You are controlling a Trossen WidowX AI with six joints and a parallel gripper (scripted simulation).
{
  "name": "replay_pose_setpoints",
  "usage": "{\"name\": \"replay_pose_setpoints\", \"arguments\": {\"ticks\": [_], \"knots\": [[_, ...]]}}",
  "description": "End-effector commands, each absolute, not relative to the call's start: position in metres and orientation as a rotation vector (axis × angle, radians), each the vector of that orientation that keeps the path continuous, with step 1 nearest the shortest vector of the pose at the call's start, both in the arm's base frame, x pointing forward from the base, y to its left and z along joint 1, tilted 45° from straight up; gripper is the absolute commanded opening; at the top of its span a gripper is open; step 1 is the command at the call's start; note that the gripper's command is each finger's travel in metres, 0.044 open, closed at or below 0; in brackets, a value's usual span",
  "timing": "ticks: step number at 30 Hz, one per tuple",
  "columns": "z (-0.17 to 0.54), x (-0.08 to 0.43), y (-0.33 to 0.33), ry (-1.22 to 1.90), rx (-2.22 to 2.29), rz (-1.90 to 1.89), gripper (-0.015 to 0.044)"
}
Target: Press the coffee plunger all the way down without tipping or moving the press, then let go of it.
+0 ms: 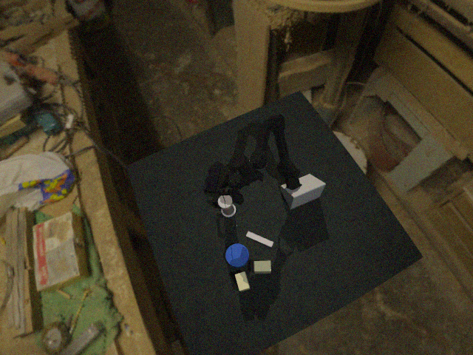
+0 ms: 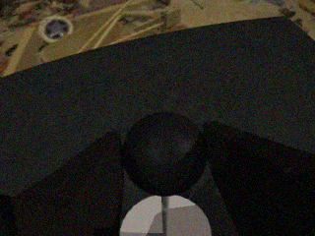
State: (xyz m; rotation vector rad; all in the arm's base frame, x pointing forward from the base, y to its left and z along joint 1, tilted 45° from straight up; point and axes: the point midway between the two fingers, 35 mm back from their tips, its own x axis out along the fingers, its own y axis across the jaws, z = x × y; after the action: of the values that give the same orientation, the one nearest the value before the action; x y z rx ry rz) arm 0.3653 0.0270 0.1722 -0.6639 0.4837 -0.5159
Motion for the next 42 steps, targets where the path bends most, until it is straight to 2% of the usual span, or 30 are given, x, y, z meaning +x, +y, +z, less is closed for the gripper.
{"name": "replay_pose_setpoints", "arguments": {"ticks": [1,42], "knots": [[0.159,0.365,0.018,0.509,-0.668,-0.518,0.0125],[0.109,0.364,-0.029,0.507,-0.669,-0.518,0.0125]]}}
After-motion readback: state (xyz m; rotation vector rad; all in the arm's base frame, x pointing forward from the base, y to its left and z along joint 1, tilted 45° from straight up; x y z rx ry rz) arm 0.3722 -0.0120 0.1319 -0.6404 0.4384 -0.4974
